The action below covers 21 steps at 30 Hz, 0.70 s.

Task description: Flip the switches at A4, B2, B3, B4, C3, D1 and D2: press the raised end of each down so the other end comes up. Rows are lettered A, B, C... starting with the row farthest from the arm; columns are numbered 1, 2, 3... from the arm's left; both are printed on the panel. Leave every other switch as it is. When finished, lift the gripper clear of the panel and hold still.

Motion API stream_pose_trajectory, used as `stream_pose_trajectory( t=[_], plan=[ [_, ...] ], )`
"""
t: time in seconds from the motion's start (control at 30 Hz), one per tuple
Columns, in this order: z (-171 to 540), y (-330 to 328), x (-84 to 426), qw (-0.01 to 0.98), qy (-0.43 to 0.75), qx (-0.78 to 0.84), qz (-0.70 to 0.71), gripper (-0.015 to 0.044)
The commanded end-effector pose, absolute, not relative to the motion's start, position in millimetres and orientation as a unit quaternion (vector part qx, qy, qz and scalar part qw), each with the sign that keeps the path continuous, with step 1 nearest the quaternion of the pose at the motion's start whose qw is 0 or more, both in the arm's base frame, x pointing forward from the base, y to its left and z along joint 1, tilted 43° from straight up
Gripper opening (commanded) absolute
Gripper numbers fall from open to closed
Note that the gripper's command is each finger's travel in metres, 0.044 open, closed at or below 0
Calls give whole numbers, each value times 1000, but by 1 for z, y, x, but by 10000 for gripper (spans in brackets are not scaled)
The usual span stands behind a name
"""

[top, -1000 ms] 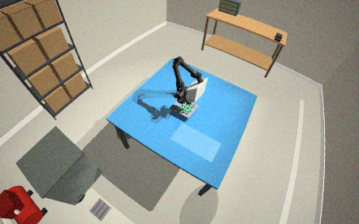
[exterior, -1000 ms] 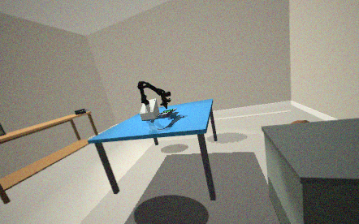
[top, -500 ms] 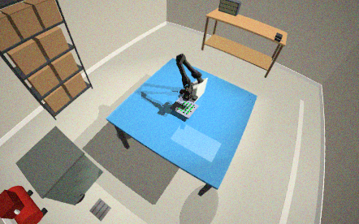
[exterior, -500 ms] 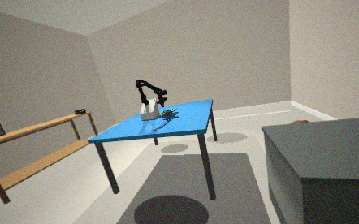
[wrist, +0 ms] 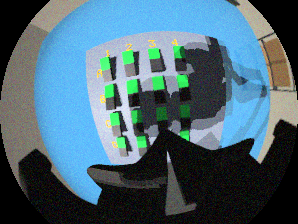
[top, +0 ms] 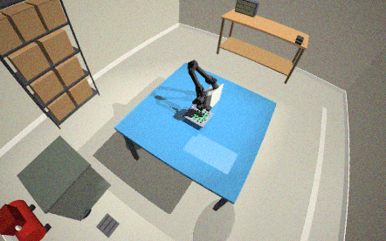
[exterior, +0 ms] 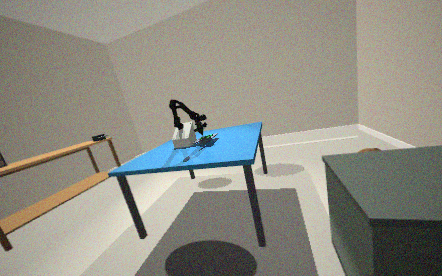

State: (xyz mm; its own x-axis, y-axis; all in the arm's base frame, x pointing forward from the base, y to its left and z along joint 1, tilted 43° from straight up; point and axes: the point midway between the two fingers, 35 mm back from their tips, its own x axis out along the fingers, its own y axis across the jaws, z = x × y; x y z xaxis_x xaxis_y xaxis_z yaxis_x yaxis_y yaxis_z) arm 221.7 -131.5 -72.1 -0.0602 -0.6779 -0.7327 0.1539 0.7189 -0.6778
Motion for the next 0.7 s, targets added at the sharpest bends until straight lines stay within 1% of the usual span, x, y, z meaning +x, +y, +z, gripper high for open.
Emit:
stream_pose_trajectory(
  t=[0.0, 0.67],
  plan=[
    [-75, -134, 219, 653, 657, -204, -317, 0],
    [-84, -143, 218, 653, 657, -205, -317, 0]
  ],
)
